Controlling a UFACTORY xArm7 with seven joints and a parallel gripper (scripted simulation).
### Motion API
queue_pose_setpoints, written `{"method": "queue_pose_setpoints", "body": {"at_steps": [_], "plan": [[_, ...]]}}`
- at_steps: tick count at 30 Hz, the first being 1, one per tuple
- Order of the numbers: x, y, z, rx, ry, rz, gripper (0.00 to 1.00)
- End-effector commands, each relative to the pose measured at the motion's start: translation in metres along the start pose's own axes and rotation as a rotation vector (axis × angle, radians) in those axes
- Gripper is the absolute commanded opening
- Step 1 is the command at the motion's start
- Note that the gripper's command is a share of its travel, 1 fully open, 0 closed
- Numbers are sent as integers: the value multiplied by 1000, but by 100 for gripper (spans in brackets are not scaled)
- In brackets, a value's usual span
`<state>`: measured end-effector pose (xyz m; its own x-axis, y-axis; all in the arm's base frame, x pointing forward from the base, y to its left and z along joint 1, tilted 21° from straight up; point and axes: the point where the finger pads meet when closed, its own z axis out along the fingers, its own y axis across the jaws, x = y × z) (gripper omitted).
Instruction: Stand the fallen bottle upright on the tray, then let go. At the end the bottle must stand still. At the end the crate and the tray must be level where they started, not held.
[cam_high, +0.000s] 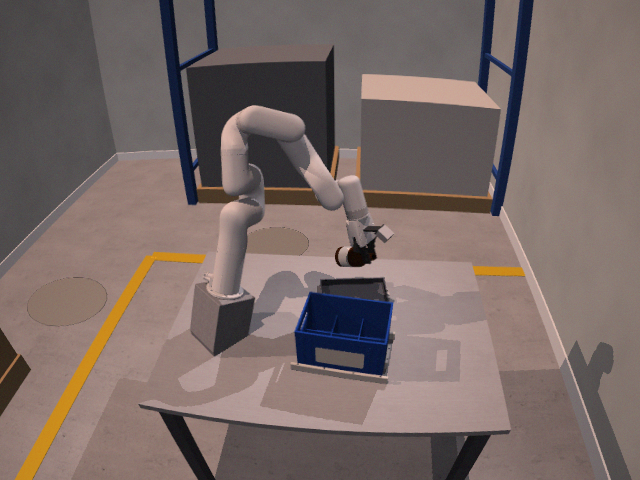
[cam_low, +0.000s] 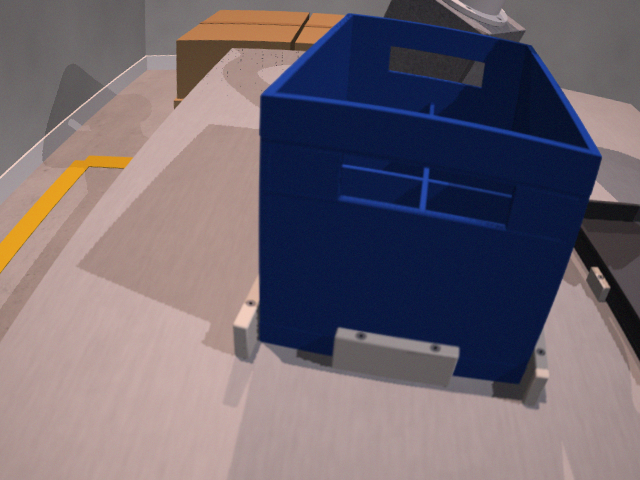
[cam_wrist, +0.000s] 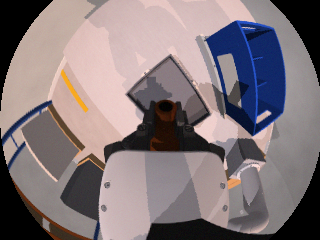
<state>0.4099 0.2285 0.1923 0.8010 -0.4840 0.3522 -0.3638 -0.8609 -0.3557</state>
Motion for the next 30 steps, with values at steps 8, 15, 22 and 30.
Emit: {"method": "queue_pose_setpoints", "body": {"at_steps": [8, 15, 22, 30], "plan": [[3, -2, -3, 2, 45, 4, 0], [3, -2, -4, 3, 96, 5, 0], [2, -2, -4, 3, 135, 4, 0], [1, -1, -2, 3, 163, 1, 0]]}}
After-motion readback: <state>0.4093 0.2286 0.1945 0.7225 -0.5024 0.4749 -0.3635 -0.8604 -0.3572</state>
